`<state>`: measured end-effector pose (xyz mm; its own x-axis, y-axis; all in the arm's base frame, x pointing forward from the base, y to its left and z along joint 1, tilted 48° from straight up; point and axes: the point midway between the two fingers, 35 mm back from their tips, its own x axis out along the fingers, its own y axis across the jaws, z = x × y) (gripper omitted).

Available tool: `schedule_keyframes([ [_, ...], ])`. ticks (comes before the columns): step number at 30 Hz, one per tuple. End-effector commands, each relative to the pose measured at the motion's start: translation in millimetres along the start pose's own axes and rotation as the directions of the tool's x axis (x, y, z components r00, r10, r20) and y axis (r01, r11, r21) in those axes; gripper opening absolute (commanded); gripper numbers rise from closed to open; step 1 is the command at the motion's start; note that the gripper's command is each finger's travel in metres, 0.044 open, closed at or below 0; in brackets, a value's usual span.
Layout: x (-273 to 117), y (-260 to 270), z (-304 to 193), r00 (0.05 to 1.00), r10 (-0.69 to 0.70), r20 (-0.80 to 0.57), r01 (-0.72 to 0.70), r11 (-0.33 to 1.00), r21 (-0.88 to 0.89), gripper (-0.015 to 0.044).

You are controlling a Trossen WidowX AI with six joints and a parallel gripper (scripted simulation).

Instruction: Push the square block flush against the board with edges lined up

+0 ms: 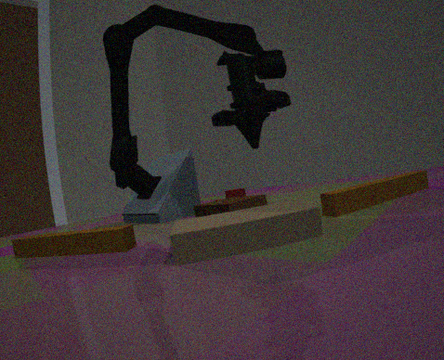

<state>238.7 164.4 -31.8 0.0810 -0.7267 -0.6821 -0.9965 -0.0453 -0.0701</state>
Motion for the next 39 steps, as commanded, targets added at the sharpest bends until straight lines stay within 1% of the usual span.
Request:
schedule_keyframes([
  [1,-5.7,0.4,-0.5,1.000,0.009,0.002,-0.009,1.000,0.008,0.0000],
  [32,-4.6,-0.8,-1.3,1.000,0.006,-0.001,-0.006,1.000,0.006,0.0000],
  [39,5.5,-32.8,-14.1,0.999,0.032,0.030,-0.036,0.989,0.142,0.0000],
])
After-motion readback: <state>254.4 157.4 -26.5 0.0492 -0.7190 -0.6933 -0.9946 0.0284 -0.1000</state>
